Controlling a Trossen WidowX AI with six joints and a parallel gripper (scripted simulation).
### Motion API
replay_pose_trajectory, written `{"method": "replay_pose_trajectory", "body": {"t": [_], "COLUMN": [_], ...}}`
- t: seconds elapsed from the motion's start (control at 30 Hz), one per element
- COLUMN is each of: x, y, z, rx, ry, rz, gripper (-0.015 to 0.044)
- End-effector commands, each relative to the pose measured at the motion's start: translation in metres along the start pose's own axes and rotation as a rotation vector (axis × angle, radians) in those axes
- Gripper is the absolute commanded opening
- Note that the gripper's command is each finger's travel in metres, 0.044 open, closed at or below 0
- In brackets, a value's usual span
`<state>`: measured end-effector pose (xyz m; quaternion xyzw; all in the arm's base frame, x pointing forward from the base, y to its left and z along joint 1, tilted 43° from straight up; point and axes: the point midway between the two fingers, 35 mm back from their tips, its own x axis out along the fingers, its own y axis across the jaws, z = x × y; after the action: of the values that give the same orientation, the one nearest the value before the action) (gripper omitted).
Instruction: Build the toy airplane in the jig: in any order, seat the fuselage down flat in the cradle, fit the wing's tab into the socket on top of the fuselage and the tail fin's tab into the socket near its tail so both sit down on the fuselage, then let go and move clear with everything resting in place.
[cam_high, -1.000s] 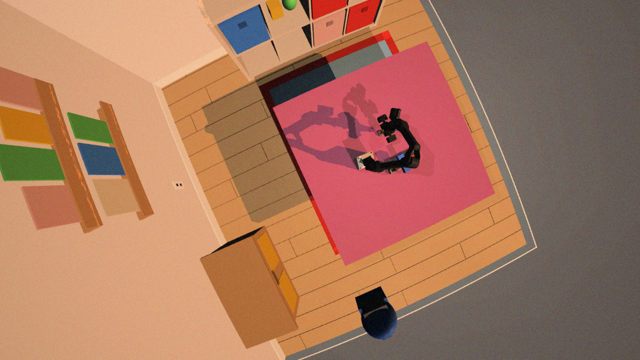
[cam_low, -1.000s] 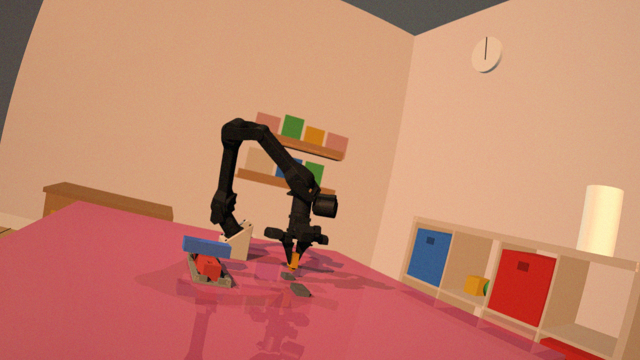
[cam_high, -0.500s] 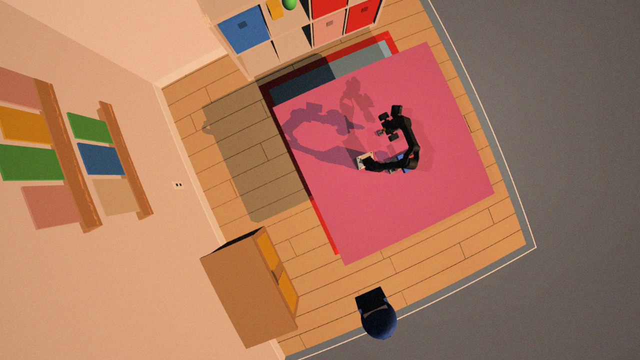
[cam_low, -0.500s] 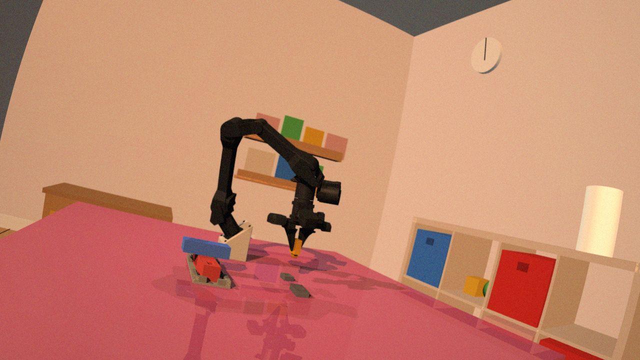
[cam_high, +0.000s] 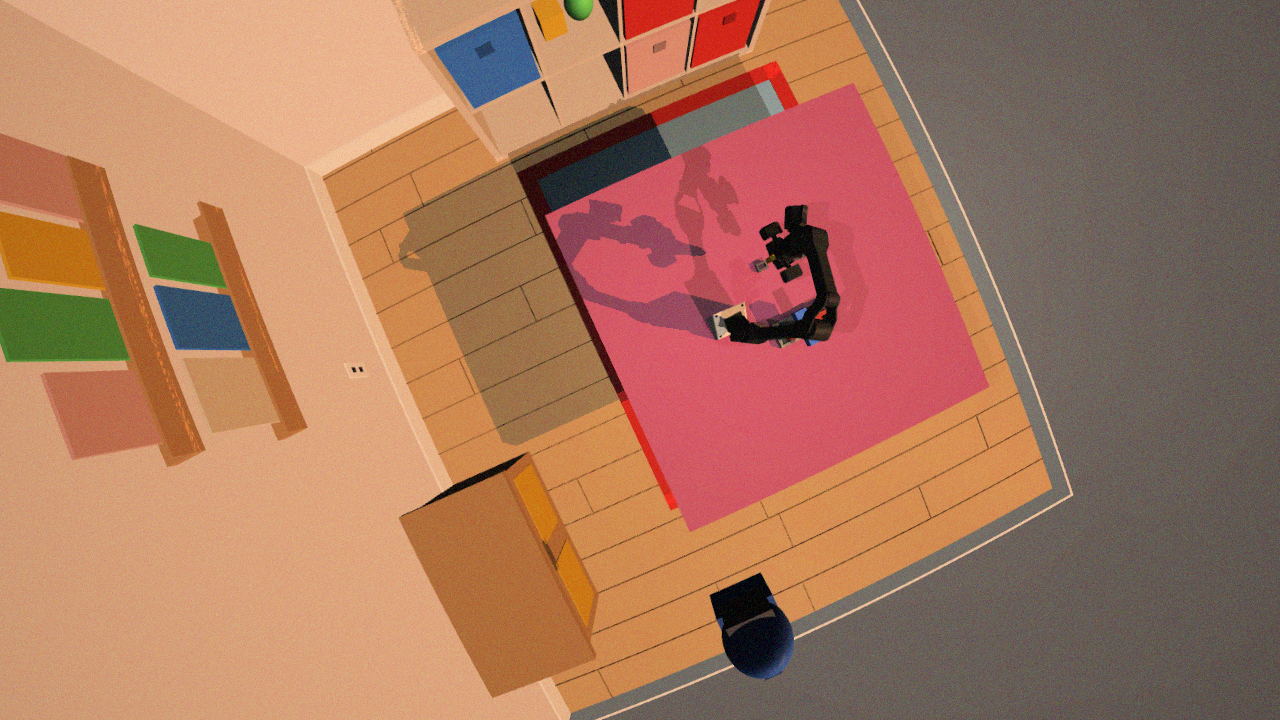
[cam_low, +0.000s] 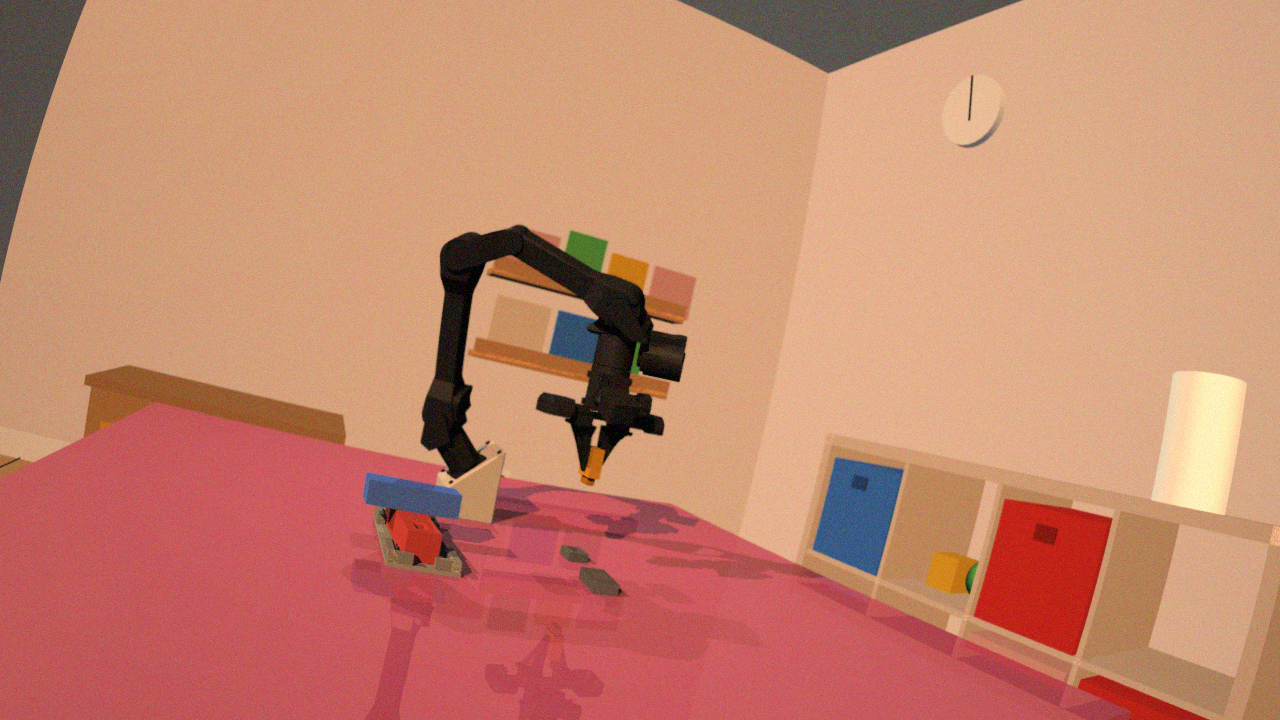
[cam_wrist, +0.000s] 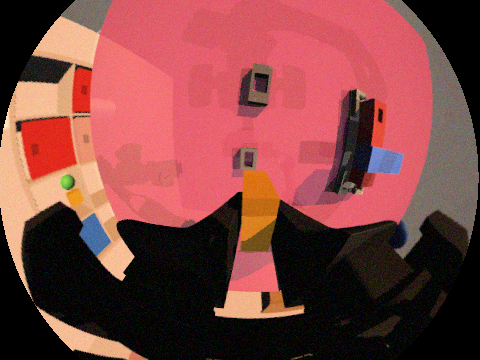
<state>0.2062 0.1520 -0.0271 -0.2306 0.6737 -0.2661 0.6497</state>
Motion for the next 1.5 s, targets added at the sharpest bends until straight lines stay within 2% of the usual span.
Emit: {"method": "replay_pose_trajectory", "body": {"t": [0.0, 1.47], "x": [-0.015, -0.008], "y": [-0.002, -0.079], "z": [-0.003, 0.069], "rx": [0.006, 0.009], "ry": [0.005, 0.001], "rz": [-0.003, 0.051], "gripper": [0.0000, 0.0000]}}
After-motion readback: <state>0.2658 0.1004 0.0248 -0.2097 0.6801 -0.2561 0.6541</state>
